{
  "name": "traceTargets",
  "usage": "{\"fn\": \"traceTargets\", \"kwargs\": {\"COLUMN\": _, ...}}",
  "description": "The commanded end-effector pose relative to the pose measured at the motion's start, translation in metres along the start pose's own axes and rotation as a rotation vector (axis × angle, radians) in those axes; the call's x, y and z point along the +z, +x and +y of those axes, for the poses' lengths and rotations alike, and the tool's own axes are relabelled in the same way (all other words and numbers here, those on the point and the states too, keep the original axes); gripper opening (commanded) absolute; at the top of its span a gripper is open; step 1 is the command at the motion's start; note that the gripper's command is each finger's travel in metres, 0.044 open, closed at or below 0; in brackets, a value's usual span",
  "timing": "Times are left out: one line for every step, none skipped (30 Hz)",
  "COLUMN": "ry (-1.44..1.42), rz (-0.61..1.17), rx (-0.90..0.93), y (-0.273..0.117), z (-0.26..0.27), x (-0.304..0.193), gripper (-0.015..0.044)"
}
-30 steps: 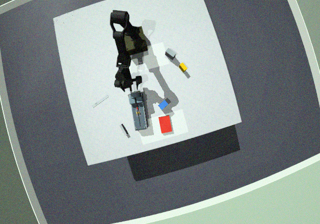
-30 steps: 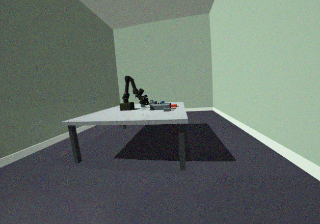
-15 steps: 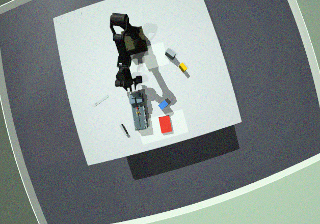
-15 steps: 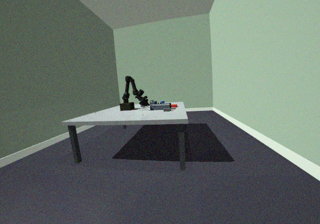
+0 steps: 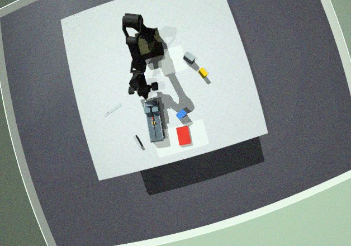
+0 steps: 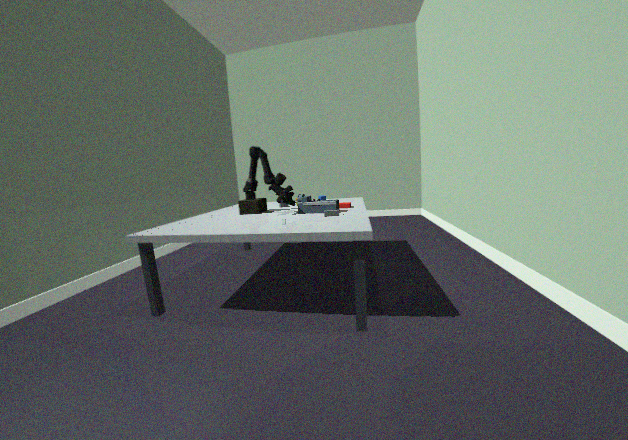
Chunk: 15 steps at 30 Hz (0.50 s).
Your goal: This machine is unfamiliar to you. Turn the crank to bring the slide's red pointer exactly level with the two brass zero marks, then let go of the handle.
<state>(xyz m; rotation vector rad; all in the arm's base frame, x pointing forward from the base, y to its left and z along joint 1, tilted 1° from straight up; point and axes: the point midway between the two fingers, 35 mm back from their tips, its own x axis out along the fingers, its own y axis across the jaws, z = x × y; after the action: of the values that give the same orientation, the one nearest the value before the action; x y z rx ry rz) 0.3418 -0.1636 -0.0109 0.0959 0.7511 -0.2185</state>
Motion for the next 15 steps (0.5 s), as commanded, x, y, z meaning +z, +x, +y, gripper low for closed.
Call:
{"fn": "traceTargets", "kwargs": {"ry": -0.003, "rz": -0.001, "rx": 0.000, "y": 0.0003, "z": 0.0002, "x": -0.0004, "gripper": 0.0000}}
{"fn": "traceTargets", "kwargs": {"ry": -0.003, "rz": -0.001, "rx": 0.000, "y": 0.0007, "z": 0.0004, "x": -0.0007, "gripper": 0.0000}}
{"fn": "traceTargets", "kwargs": {"ry": -0.003, "rz": -0.001, "rx": 0.000, "y": 0.0011, "z": 0.0007, "x": -0.0012, "gripper": 0.0000}}
{"fn": "traceTargets", "kwargs": {"ry": -0.003, "rz": -0.001, "rx": 0.000, "y": 0.0017, "z": 0.0010, "x": -0.0019, "gripper": 0.0000}}
{"fn": "traceTargets", "kwargs": {"ry": -0.003, "rz": -0.001, "rx": 0.000, "y": 0.0024, "z": 0.0014, "x": -0.0025, "gripper": 0.0000}}
{"fn": "traceTargets", "kwargs": {"ry": -0.003, "rz": -0.001, "rx": 0.000, "y": 0.0032, "z": 0.0019, "x": -0.0033, "gripper": 0.0000}}
{"fn": "traceTargets", "kwargs": {"ry": -0.003, "rz": -0.001, "rx": 0.000, "y": 0.0041, "z": 0.0025, "x": -0.0041, "gripper": 0.0000}}
{"fn": "traceTargets", "kwargs": {"ry": -0.003, "rz": -0.001, "rx": 0.000, "y": 0.0048, "z": 0.0029, "x": -0.0048, "gripper": 0.0000}}
{"fn": "traceTargets", "kwargs": {"ry": -0.003, "rz": -0.001, "rx": 0.000, "y": 0.0058, "z": 0.0034, "x": -0.0057, "gripper": 0.0000}}
{"fn": "traceTargets", "kwargs": {"ry": -0.003, "rz": -0.001, "rx": 0.000, "y": 0.0069, "z": 0.0040, "x": -0.0068, "gripper": 0.0000}}
{"fn": "traceTargets", "kwargs": {"ry": -0.003, "rz": -0.001, "rx": 0.000, "y": 0.0079, "z": 0.0046, "x": -0.0078, "gripper": 0.0000}}
{"fn": "traceTargets", "kwargs": {"ry": -0.003, "rz": -0.001, "rx": 0.000, "y": 0.0084, "z": 0.0050, "x": -0.0082, "gripper": 0.0000}}
{"fn": "traceTargets", "kwargs": {"ry": -0.003, "rz": -0.001, "rx": 0.000, "y": 0.0089, "z": 0.0057, "x": -0.0087, "gripper": 0.0000}}
{"fn": "traceTargets", "kwargs": {"ry": -0.003, "rz": -0.001, "rx": 0.000, "y": 0.0095, "z": 0.0065, "x": -0.0092, "gripper": 0.0000}}
{"fn": "traceTargets", "kwargs": {"ry": -0.003, "rz": -0.001, "rx": 0.000, "y": 0.0100, "z": 0.0073, "x": -0.0096, "gripper": 0.0000}}
